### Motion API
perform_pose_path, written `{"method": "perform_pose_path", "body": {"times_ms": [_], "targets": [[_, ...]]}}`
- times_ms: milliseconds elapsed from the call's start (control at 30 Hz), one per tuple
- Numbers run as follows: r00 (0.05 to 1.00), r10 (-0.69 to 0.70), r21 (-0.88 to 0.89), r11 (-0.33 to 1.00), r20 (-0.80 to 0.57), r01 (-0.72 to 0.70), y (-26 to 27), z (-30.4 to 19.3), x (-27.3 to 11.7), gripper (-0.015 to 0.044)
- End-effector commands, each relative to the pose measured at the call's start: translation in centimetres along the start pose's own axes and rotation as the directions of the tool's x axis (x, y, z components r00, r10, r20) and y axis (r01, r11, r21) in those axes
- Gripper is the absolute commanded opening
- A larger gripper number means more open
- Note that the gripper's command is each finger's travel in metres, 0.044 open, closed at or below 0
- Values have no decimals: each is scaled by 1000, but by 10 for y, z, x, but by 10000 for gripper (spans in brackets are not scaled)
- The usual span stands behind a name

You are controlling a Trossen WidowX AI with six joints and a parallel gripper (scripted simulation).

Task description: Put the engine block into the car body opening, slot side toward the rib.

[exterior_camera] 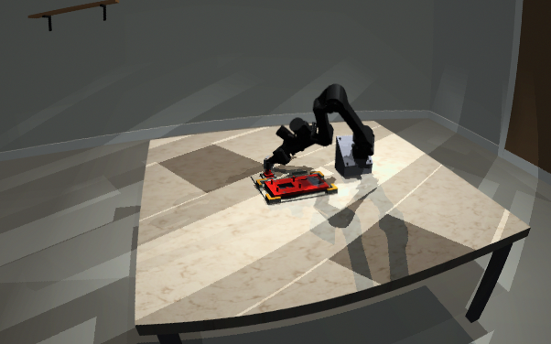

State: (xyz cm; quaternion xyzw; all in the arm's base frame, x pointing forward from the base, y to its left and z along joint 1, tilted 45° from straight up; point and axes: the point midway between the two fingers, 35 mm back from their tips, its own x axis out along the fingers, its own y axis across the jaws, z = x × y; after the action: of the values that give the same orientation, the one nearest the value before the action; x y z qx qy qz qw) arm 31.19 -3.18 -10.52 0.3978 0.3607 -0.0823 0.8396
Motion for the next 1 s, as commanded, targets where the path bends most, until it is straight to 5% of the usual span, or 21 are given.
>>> {"method": "perform_pose_path", "body": {"times_ms": [0, 633, 967], "targets": [[1000, 0, -1, 1000, -5, 0, -1, 2, -14, 440], [1000, -5, -2, 1000, -3, 5, -2, 6, -17, 440], [984, -89, -79, 994, -152, 78, -26, 26, 17, 440]]}}
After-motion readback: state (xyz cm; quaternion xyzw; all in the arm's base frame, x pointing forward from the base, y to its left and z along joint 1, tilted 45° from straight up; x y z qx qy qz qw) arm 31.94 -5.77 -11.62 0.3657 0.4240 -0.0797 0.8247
